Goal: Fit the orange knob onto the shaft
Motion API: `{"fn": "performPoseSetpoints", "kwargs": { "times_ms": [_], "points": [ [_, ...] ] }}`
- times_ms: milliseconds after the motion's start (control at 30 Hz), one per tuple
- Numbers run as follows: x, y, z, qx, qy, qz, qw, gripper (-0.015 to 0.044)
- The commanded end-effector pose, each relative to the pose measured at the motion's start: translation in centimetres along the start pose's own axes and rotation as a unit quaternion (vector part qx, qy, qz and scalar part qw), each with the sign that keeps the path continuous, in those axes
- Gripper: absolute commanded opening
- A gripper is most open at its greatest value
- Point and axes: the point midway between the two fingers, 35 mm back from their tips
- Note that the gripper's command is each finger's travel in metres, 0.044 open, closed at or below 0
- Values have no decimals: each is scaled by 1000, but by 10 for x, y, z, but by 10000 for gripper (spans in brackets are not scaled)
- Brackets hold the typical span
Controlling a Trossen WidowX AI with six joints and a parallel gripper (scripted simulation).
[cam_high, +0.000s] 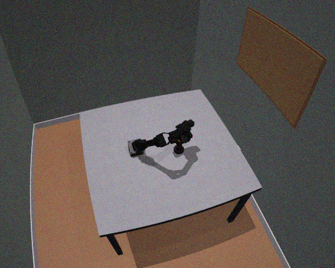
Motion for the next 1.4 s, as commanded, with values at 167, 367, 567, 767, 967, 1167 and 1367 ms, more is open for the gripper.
{"fn": "performPoseSetpoints", "kwargs": {
  "times_ms": [167, 367, 567, 767, 967, 1167, 1367],
  "points": [
    [0, -1, 0, 2, 0, -8, 1000, 0],
    [1, -1, -1, 2, 0, -8, 1000, 0],
    [1, -1, -3, 2, 0, -8, 1000, 0],
    [1, -1, -5, 2, 0, -8, 1000, 0],
    [1, -1, -11, 2, 0, -10, 1000, 0],
    [1, -1, -16, 2, 0, -10, 1000, 0],
    [1, -1, -19, 1, 2, -13, 1000, 0]
  ]
}}
Point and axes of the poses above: the point midway between the two fingers, 35 mm back from their tips, its own z axis back along the fingers, its own y axis across the jaws, x = y × z, and after that the axes turned 9 degrees about -z, right-handed
